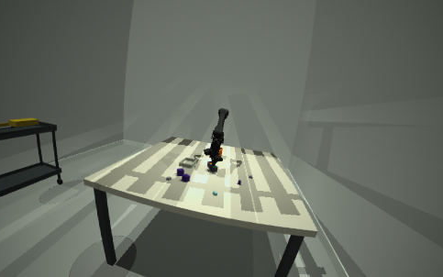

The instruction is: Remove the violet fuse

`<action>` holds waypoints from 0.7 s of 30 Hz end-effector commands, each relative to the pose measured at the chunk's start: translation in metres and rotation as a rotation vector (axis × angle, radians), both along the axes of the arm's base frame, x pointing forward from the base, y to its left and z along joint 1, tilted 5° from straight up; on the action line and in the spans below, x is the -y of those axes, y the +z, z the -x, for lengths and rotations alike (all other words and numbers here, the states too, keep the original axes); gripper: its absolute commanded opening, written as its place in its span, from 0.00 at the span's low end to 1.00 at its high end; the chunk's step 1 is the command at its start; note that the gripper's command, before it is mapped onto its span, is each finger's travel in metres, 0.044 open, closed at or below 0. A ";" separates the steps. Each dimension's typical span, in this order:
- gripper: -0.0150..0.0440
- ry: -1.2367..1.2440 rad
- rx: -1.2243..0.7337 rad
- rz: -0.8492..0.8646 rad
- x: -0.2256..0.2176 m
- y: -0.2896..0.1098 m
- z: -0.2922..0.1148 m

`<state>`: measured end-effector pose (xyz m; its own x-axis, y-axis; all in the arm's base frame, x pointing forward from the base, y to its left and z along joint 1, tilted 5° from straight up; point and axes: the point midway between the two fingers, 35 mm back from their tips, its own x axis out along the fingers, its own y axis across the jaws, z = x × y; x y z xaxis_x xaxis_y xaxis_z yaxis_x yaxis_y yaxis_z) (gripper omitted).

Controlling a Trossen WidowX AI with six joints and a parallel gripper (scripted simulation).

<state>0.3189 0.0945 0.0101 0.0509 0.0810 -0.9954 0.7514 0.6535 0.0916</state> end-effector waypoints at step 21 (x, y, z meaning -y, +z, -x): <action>0.25 0.000 0.000 -0.001 0.000 0.006 0.000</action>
